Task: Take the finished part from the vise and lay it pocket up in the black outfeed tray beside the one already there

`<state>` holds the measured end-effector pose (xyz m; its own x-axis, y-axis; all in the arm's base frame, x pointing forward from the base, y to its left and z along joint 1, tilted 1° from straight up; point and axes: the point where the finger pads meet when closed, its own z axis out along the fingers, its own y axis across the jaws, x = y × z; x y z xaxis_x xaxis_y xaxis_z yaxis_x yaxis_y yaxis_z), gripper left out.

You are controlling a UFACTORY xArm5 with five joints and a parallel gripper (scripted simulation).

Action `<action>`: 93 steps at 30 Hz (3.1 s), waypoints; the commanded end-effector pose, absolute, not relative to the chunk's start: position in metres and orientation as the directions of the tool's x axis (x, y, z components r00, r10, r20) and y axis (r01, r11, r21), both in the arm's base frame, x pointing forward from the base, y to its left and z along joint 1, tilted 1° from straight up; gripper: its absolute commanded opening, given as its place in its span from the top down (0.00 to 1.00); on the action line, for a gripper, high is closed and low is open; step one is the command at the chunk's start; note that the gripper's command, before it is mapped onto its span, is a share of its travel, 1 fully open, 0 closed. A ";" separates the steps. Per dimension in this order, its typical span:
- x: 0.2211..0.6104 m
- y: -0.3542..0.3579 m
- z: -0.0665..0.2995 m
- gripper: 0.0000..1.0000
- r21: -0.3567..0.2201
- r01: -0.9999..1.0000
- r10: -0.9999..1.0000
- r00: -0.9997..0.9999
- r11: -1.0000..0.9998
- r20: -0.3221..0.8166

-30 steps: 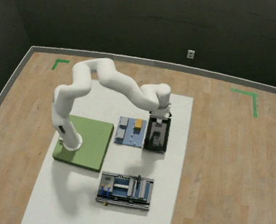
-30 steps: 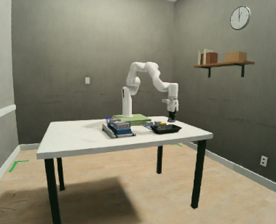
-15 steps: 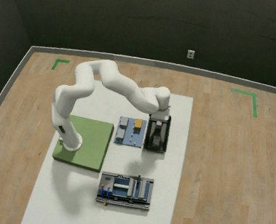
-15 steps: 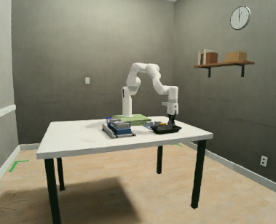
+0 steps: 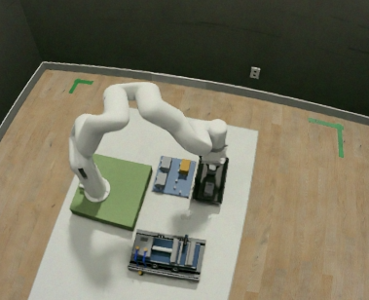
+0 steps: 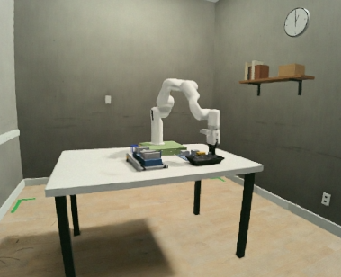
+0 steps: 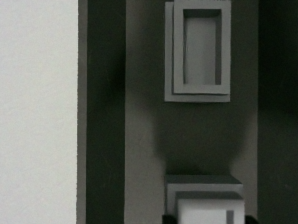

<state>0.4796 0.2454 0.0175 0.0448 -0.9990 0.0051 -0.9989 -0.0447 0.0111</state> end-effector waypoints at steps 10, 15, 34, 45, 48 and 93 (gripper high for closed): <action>0.481 0.246 0.011 1.00 0.008 -0.999 -0.999 0.045 -0.045 0.004; 0.481 0.246 0.011 1.00 0.008 -0.999 -0.999 0.045 -0.045 0.004; 0.481 0.246 0.011 1.00 0.008 -0.999 -0.999 0.045 -0.045 0.004; 0.481 0.246 0.008 1.00 0.008 -0.999 -0.999 0.045 -0.045 0.004; 0.481 0.246 0.007 1.00 0.008 -0.999 -0.999 0.044 -0.044 0.004; 0.481 0.246 -0.002 0.31 0.008 -0.999 -0.999 0.044 -0.044 0.004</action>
